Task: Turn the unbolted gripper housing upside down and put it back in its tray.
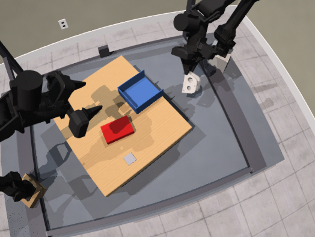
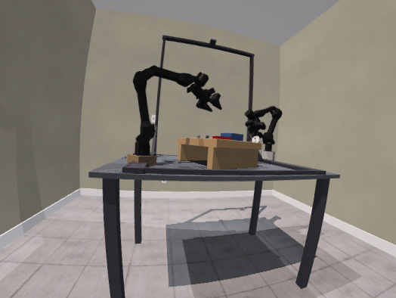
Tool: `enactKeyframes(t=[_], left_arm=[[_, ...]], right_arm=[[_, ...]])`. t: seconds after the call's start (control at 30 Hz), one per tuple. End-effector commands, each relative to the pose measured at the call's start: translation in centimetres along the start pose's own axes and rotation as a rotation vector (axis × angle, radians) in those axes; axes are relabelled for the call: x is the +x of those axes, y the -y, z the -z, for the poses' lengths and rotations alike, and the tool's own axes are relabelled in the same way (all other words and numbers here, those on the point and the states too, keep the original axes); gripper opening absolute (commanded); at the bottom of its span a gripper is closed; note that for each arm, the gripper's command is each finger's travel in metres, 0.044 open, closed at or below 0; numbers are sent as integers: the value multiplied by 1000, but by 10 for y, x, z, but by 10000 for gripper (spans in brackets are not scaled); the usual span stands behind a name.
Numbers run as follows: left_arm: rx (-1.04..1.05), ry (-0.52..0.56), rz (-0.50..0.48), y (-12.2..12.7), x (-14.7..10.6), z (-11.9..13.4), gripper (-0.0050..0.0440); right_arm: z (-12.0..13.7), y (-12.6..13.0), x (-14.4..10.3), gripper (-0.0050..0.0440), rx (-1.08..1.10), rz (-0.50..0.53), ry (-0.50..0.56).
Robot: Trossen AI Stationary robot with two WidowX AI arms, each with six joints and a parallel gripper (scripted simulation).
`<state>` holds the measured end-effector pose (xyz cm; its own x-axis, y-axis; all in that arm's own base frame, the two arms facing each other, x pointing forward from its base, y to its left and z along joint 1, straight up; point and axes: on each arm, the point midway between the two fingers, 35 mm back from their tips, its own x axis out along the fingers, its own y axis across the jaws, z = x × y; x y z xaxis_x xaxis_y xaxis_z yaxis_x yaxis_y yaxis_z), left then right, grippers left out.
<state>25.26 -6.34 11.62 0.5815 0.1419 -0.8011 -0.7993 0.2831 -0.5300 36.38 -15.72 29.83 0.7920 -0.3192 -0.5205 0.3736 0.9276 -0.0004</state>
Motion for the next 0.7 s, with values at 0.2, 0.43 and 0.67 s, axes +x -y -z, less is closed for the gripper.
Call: enactKeyframes(t=[0.2,0.43,0.67], left_arm=[[-15,-1,32,14,-14,-4,113],[-15,-1,32,18,-19,-6,113],[-15,-1,32,20,-23,-8,113]], right_arm=[[-8,1,-6,437,2,4,25],[-8,1,-6,437,2,4,25],[-8,1,-6,437,2,4,25]])
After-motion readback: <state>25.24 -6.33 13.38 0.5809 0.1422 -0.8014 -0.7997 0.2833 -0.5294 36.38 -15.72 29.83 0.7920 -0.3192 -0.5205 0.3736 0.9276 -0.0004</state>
